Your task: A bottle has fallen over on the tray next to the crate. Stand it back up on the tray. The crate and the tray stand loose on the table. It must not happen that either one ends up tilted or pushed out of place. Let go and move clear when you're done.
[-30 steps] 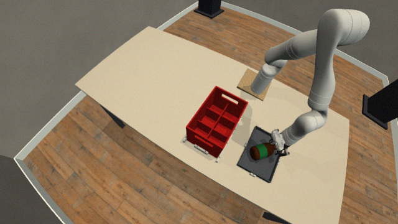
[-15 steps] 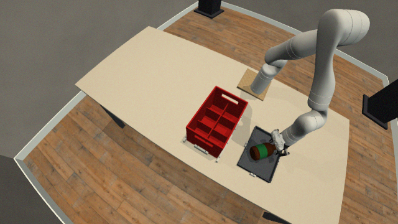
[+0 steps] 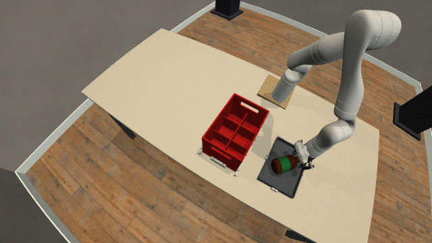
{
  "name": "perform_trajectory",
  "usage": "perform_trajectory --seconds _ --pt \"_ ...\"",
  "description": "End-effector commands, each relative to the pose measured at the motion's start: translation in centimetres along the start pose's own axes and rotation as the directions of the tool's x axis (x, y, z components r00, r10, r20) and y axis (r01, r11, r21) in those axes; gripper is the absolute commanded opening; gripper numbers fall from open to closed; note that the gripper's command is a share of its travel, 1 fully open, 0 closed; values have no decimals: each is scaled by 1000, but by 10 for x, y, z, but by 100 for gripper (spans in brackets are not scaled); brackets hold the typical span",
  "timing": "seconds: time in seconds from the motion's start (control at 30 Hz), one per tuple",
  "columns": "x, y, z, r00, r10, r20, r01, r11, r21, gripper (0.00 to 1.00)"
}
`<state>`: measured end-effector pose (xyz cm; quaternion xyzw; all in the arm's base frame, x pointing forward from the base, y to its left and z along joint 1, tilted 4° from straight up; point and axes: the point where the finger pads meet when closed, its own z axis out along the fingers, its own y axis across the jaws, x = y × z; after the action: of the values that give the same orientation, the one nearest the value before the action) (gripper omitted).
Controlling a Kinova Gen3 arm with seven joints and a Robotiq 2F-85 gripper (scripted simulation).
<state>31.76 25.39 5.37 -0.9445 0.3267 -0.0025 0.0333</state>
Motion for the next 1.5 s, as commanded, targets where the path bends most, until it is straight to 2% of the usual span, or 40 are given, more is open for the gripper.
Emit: perform_trajectory --seconds 0.0,0.23,0.27,1.47 --pt "0 0 -1 1000 0 0 0 1000 2 64" --pt "0 0 -1 1000 0 0 0 1000 2 64" --pt "0 0 -1 1000 0 0 0 1000 2 0" --pt "0 0 -1 1000 0 0 0 1000 2 0"
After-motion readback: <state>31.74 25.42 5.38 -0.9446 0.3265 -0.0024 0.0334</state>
